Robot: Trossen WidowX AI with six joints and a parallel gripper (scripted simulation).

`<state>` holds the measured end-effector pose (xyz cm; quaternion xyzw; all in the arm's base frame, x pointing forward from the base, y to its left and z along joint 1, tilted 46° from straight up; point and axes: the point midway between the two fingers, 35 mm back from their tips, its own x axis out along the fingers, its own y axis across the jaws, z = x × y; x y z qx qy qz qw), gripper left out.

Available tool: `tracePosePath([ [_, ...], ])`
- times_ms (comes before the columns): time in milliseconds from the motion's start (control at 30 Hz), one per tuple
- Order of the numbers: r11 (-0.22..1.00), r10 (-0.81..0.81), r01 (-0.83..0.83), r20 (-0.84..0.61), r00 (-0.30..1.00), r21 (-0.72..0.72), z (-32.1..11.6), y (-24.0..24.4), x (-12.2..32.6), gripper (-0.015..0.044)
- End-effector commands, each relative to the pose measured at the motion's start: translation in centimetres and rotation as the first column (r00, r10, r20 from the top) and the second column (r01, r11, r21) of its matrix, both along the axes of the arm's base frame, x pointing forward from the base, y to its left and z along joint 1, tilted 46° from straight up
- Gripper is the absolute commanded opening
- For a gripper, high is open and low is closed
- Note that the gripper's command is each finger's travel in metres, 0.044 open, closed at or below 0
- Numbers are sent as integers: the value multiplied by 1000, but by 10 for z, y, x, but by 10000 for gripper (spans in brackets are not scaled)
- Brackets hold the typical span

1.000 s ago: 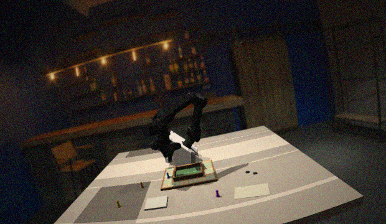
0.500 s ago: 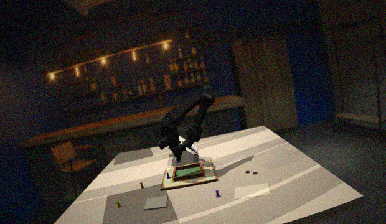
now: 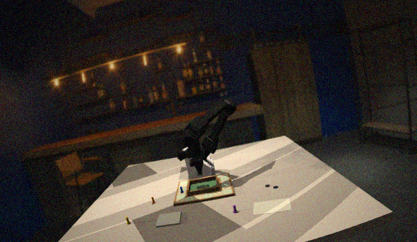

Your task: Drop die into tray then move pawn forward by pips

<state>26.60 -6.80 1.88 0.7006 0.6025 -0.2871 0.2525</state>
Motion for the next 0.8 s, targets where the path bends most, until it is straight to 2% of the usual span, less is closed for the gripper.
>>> tracePosePath([
  [0,1000,-9,9,-17,1000,-13,0,2,-1,0],
  [367,941,34,-82,-148,988,-328,-11,9,-9,0],
  [767,748,-40,-71,-151,988,-660,-13,11,-11,0],
])
